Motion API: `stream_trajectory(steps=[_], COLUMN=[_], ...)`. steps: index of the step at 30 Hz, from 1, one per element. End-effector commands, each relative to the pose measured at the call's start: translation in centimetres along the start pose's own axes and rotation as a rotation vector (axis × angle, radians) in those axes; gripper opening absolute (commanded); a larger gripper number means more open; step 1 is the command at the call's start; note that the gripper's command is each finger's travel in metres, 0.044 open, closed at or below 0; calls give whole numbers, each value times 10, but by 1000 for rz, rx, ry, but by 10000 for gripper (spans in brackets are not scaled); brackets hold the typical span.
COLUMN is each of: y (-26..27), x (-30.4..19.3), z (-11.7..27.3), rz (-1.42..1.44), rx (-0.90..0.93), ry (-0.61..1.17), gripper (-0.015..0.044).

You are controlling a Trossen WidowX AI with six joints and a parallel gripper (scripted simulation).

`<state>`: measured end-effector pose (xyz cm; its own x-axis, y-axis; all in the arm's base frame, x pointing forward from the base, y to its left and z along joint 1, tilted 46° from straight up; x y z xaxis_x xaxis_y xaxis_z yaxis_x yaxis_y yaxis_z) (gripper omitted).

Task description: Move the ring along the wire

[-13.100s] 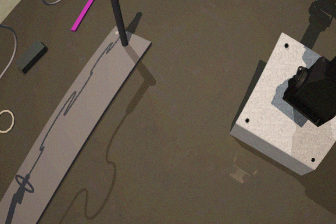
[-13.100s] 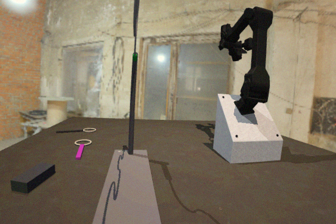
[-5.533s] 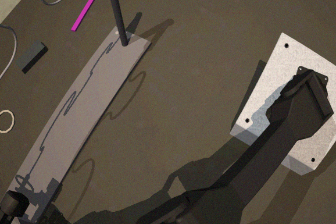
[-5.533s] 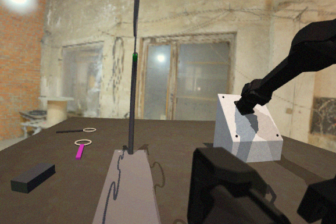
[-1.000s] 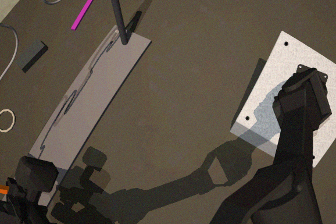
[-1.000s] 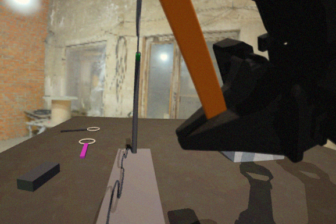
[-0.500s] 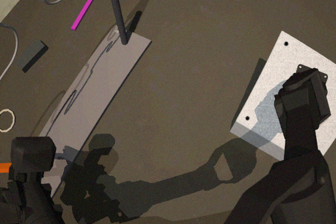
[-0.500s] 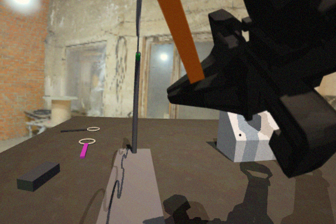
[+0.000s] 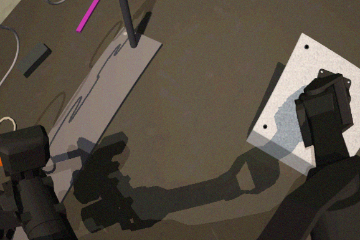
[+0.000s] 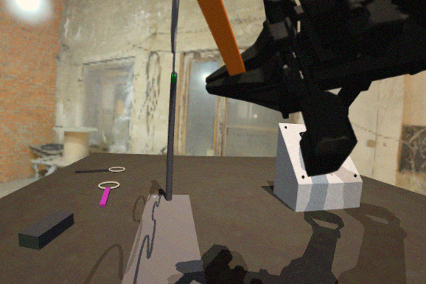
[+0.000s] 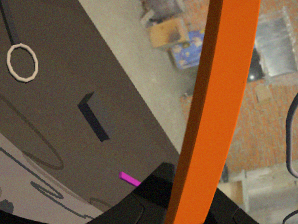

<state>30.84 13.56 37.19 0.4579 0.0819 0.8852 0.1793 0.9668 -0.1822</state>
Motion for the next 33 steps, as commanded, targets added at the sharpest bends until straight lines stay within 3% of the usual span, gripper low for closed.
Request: stream_trajectory(steps=[1,33], y=[-14,-75], x=[0,19], z=[1,11], rz=[76,542], rx=[-51,-309], ry=[-4,-14], gripper=[-150,-150])
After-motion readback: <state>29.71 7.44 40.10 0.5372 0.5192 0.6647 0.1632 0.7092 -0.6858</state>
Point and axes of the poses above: the point midway between the two fingers, 35 mm back from their tips, its own z axis back along the fingers, its own y axis across the jaws, x = y × z, the point moved 6 cm from there along z, back along the fingers
